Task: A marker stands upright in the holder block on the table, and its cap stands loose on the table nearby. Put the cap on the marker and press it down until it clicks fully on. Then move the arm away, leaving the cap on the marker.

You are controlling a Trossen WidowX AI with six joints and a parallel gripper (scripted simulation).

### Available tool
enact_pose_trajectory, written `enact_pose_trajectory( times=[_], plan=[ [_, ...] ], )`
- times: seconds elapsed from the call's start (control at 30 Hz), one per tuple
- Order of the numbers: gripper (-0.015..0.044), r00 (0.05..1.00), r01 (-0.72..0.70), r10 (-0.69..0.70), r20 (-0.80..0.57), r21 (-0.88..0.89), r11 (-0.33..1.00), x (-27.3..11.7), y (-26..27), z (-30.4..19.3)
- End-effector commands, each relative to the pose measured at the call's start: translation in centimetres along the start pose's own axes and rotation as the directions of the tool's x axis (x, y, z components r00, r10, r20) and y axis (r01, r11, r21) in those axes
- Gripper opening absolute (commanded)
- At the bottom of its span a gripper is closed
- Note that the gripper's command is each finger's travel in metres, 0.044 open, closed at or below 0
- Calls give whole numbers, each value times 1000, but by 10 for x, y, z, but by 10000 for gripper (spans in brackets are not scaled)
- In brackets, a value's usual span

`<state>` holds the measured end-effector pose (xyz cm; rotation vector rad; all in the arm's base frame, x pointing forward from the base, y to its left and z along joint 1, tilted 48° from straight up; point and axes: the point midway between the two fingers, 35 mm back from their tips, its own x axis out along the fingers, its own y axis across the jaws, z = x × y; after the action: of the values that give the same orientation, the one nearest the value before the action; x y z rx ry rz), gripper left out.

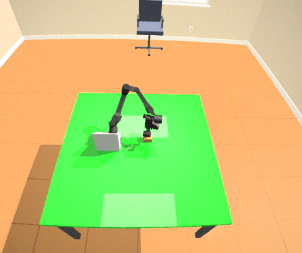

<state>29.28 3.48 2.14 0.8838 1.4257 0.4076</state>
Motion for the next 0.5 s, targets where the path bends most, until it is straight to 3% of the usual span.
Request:
enact_pose_trajectory(
  times=[0.0, 0.07, 0.2, 0.37, 0.47],
  plan=[
    [394, 1000, 0, 0, 0, 0, 1000, 0, 0, 0],
    [440, 1000, 0, 0, 0, 0, 1000, 0, 0, 0],
    [440, 1000, 3, -3, 3, 4, 1000, -10, -1, 2],
    [440, 1000, 5, -5, 1, 1, 1000, -73, -1, 1],
    [440, 1000, 4, -4, 0, 0, 1000, -75, -1, 0]
  ],
)
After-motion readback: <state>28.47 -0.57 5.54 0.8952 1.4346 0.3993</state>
